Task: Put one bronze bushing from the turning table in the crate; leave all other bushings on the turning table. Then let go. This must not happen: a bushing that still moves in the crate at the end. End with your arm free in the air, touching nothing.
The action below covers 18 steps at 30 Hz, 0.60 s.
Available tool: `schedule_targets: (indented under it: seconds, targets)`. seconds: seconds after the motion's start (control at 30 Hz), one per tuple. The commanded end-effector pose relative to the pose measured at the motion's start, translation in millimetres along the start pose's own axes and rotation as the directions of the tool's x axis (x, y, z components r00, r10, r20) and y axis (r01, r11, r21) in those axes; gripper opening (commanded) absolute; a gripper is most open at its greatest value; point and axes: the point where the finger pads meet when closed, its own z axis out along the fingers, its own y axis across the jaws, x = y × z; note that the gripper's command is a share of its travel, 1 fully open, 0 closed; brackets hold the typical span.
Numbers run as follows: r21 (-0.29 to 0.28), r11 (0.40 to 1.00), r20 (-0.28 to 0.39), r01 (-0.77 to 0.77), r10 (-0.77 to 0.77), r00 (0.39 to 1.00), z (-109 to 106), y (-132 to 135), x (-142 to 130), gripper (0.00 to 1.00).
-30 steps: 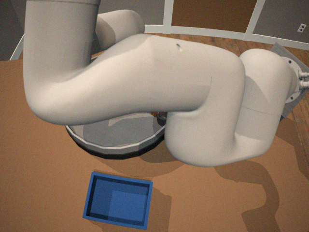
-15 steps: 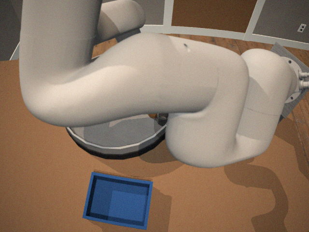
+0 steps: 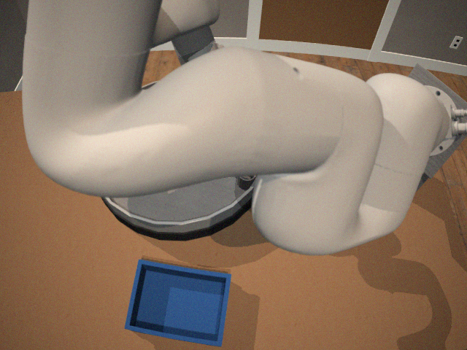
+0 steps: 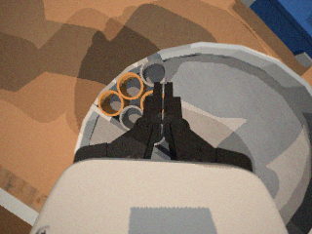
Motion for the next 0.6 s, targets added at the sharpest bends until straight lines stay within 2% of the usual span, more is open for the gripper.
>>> schedule_targets:
  seconds: [0.0, 0.27, 0.3, 0.57]
  targets:
    - [0.0, 1.0, 0.004, 0.0, 0.0, 1.0, -1.9, -0.1, 0.1, 0.0]
    - [0.0, 1.0, 0.004, 0.0, 0.0, 1.0, -1.9, -0.1, 0.1, 0.0]
    - [0.0, 1.0, 0.004, 0.0, 0.0, 1.0, -1.9, -0.1, 0.1, 0.1]
    - [0.0, 1.0, 0.004, 0.0, 0.0, 1.0, -1.9, -0.1, 0.1, 0.1]
